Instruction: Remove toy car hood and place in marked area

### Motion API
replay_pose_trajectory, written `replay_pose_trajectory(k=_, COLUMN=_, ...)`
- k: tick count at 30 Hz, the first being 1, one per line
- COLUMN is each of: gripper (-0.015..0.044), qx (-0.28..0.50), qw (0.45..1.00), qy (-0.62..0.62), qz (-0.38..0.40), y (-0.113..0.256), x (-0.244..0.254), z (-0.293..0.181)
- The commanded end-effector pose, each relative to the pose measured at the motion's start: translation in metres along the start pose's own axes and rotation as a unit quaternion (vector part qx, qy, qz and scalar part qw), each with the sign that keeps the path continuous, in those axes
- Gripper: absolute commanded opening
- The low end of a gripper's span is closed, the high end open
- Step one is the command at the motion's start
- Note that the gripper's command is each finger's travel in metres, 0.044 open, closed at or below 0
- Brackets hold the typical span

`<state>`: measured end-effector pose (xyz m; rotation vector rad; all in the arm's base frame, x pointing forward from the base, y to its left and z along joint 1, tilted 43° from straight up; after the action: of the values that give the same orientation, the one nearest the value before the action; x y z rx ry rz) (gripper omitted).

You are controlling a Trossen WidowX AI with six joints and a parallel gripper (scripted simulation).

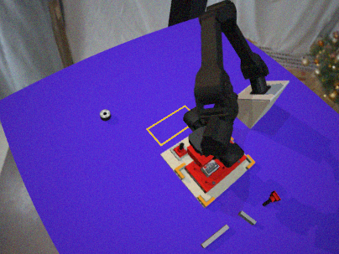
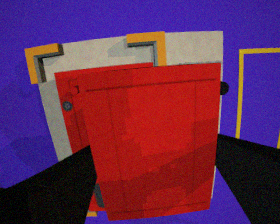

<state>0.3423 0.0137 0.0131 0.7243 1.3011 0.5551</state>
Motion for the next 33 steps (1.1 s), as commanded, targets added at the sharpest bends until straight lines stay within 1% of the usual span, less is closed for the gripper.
replay_pose_trajectory(k=1, gripper=0.0, qx=0.001, qw=1.0, qy=0.003, qz=-0.001, y=0.001, x=-0.015, z=0.001)
replay_pose_trajectory(k=17, gripper=0.0, qx=0.0, qw=1.0, qy=0.003, qz=0.0, y=0.005, x=-0.084, z=0.001)
replay_pose_trajectory(k=33, gripper=0.0, qx=-0.001, qw=1.0, qy=0.002, qz=-0.007, y=0.007, x=-0.149, z=-0.013)
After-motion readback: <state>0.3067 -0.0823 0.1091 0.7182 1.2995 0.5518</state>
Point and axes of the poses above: the point midway between the two fingers, 35 mm back from their tips, its own y axis back along the fingers, its own x axis across the jaws, z = x × y, the point moved 2 cm from there along y, back along the fingers, and after that the axes turned 3 degrees about -y, right-handed, at the moved point
